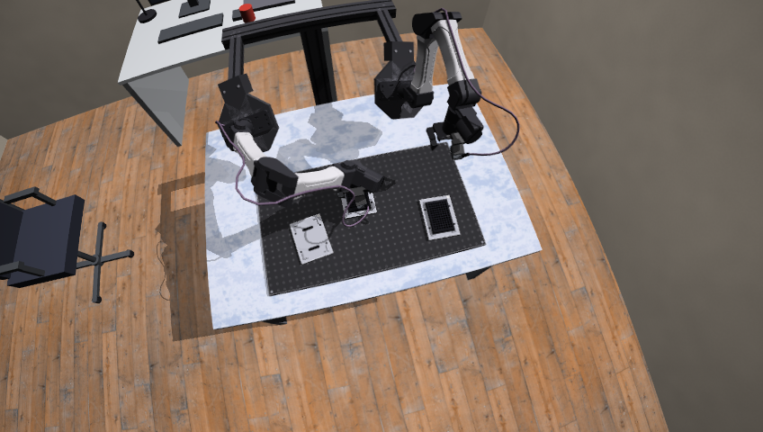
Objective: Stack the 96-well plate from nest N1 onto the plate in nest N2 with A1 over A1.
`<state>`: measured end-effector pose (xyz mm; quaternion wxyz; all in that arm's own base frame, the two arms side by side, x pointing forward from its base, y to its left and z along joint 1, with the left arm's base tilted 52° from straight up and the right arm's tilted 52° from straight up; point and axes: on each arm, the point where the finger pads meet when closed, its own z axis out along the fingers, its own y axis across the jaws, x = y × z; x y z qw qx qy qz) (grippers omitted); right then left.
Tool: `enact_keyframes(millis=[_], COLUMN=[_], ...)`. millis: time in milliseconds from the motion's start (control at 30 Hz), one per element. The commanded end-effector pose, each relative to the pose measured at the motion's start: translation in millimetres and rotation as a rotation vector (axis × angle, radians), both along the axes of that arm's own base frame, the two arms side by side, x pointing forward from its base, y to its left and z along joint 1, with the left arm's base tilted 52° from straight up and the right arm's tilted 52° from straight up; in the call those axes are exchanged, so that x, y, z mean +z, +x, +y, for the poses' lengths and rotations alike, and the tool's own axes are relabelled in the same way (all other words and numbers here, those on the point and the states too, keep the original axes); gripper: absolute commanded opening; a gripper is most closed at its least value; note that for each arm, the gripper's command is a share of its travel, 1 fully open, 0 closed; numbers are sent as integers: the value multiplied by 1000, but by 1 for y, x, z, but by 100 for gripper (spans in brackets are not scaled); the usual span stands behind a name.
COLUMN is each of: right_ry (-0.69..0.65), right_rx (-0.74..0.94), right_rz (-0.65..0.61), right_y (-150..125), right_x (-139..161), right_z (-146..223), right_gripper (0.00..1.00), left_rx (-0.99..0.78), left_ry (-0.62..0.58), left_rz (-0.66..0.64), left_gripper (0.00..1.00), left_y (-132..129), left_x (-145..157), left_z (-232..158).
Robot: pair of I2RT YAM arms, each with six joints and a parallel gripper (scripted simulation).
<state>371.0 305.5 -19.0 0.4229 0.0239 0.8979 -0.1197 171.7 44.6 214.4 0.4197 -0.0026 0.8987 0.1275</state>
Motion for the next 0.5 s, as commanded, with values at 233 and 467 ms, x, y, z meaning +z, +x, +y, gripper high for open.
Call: enact_keyframes(millis=[233,467], right_ry=[11,4], right_rx=[9,22], right_rz=[-15,-10], right_y=[-9,-18], right_x=[18,18], right_z=[7,9], right_gripper=[100,100], left_rx=[9,9], left_ry=[1,1], left_rz=[-7,-7], left_gripper=[100,100], left_y=[0,0], left_x=[3,3], left_z=[1,1])
